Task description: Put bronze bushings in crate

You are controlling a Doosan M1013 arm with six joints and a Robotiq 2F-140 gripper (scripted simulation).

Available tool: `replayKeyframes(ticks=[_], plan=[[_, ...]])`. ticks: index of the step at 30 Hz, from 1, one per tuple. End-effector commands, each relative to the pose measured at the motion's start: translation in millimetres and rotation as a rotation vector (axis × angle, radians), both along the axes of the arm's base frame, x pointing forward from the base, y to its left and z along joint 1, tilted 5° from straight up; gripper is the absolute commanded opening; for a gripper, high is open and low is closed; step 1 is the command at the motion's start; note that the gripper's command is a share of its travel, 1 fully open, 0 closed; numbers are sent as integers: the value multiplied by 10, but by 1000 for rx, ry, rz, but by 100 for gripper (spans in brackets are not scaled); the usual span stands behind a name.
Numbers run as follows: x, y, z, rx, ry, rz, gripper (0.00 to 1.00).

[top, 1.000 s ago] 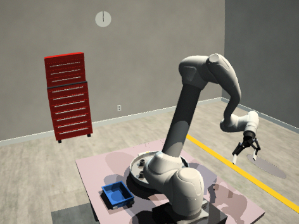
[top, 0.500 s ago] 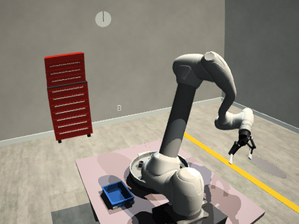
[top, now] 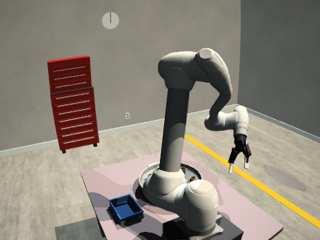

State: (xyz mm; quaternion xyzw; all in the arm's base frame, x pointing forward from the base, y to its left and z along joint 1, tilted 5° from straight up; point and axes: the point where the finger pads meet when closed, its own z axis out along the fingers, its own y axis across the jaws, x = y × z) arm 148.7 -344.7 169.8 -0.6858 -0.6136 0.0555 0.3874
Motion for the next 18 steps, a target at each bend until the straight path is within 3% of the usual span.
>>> replayKeyframes(ticks=[1, 7, 9, 10, 18], plan=[[329, 242, -49, -134, -11, -17, 100], [675, 561, -102, -272, -53, -54, 100], [675, 561, -102, -272, -53, -54, 100], [830, 724, -125, -332, -80, -77, 100], [1209, 1188, -176, -472, -165, -155, 100]])
